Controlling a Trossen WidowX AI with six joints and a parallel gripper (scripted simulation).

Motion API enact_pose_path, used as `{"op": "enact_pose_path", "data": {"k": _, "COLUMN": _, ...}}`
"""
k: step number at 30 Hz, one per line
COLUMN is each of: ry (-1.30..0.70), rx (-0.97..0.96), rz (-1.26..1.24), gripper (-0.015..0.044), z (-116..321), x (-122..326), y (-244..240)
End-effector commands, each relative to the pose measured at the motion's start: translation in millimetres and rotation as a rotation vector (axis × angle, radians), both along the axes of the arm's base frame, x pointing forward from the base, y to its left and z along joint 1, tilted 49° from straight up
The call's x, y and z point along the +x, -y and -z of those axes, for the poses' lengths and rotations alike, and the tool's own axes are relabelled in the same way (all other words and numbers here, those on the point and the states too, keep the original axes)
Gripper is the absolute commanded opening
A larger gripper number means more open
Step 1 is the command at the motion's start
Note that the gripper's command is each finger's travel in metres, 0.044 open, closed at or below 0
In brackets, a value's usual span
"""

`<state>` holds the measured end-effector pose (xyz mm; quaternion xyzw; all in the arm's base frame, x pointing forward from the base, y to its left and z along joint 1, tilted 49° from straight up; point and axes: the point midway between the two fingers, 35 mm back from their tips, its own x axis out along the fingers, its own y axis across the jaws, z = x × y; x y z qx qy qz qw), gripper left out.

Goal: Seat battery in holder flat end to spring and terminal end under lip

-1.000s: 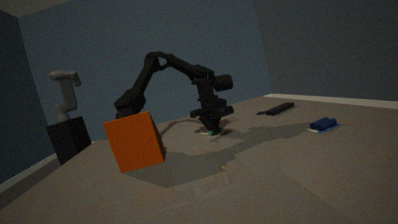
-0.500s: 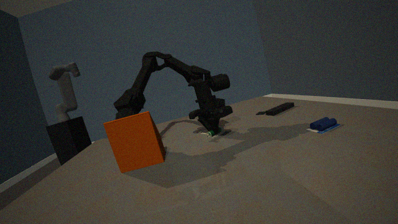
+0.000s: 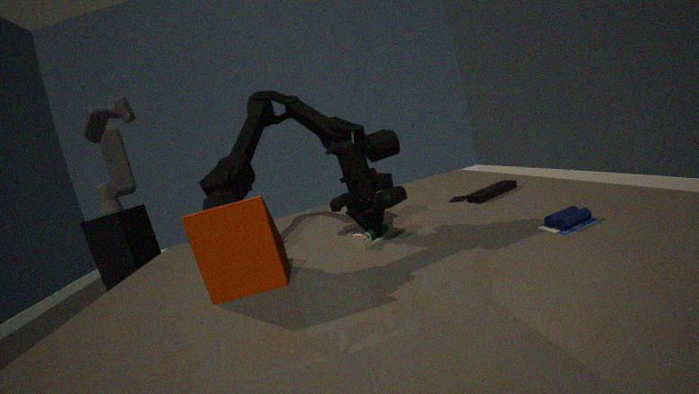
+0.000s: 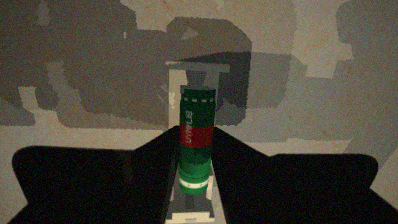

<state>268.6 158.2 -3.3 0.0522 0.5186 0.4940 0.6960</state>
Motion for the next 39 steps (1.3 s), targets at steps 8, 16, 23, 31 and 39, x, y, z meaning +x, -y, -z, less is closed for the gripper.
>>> {"op": "enact_pose_path", "data": {"k": 8, "ry": 0.003, "rx": 0.012, "rz": 0.009, "gripper": 0.0064, "z": 2.7, "x": -7.3, "y": 2.5}}
{"op": "enact_pose_path", "data": {"k": 16, "ry": 0.009, "rx": 0.017, "rz": 0.017, "gripper": 0.0064, "z": 4.7, "x": -11.0, "y": 4.6}}
{"op": "enact_pose_path", "data": {"k": 23, "ry": 0.013, "rx": 0.015, "rz": 0.021, "gripper": 0.0064, "z": 5.2, "x": -12.4, "y": 5.3}}
{"op": "enact_pose_path", "data": {"k": 31, "ry": 0.015, "rx": 0.015, "rz": 0.023, "gripper": 0.0064, "z": 5.0, "x": -12.4, "y": 5.3}}
{"op": "enact_pose_path", "data": {"k": 39, "ry": 0.017, "rx": 0.016, "rz": 0.025, "gripper": 0.0064, "z": 5.2, "x": -12.6, "y": 5.3}}
